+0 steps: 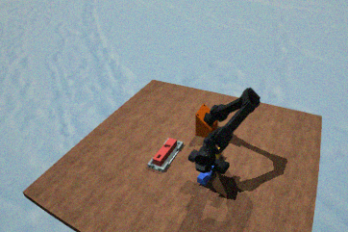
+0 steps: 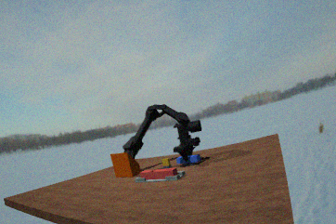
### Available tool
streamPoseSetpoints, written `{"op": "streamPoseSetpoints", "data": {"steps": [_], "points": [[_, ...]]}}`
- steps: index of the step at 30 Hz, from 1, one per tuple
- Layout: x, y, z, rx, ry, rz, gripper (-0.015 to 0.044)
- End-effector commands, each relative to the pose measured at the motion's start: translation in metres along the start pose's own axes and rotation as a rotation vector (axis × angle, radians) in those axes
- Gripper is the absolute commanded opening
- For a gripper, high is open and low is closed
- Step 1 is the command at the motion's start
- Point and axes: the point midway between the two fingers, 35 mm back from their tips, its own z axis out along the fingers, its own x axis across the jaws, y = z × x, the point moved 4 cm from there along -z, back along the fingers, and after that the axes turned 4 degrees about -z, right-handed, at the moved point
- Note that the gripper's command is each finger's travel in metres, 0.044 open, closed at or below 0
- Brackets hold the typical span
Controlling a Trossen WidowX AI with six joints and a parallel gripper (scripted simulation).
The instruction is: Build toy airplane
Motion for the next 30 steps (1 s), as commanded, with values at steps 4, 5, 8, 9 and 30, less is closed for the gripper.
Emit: {"op": "streamPoseSetpoints", "data": {"steps": [4, 5, 8, 9, 30], "points": [[0.000, 0.004, -0.017, -0.001, -0.006, 0.002, 0.0000], [-0.001, 0.004, -0.020, 0.000, -0.007, 0.002, 0.0000], [-0.001, 0.005, -0.028, 0.002, -0.008, 0.002, 0.0000], [-0.001, 0.005, -0.031, 0.002, -0.008, 0.001, 0.0000], [-0.002, 0.004, -0.096, -0.005, -0.005, -0.001, 0.0000]]}}
